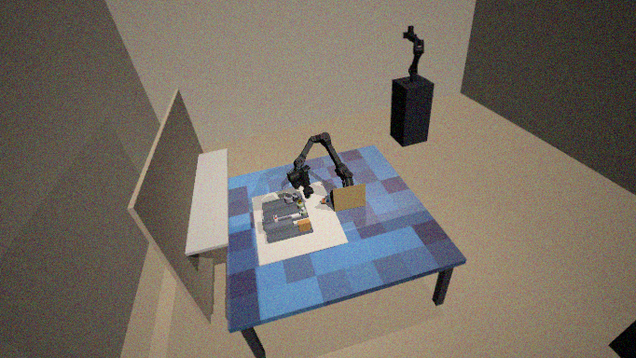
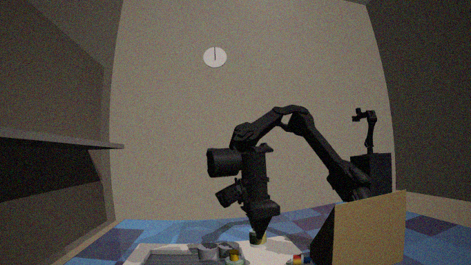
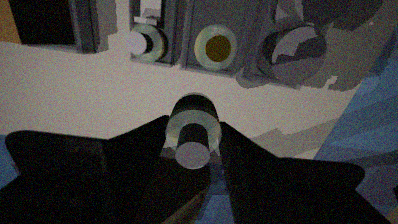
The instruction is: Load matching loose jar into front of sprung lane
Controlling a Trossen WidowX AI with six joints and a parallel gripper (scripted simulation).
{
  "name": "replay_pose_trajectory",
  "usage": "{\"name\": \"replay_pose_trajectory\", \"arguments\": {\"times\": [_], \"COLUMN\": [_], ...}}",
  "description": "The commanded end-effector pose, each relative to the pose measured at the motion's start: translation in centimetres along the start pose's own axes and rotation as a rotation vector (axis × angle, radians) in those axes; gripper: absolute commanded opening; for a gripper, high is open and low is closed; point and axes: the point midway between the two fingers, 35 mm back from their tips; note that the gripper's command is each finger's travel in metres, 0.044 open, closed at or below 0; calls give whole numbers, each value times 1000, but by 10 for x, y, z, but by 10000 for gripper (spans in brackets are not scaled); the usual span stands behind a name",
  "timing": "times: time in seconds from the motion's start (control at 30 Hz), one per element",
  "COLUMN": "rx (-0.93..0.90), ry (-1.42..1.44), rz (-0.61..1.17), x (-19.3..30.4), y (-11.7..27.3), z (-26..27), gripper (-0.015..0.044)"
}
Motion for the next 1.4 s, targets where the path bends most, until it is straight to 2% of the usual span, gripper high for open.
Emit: {"name": "replay_pose_trajectory", "arguments": {"times": [0.0,0.13,0.63,0.83,1.07,1.37], "rx": [15,14,13,13,15,15], "ry": [-23,-24,-26,-26,-26,-26], "rz": [-10,-9,-11,-11,-11,-11], "x": [-1,-1,-5,-6,-7,-8], "y": [13,10,-41,-44,-64,-65], "z": [-5,-2,65,66,65,65], "gripper": [0,0,0,0,0,0]}}
Point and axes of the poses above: the point midway between the two fingers, 35 mm back from their tips, its own y axis back along the fingers, its own z axis across the jaws, x = y × z, and after that the axes turned 1 degree about -y, right-handed
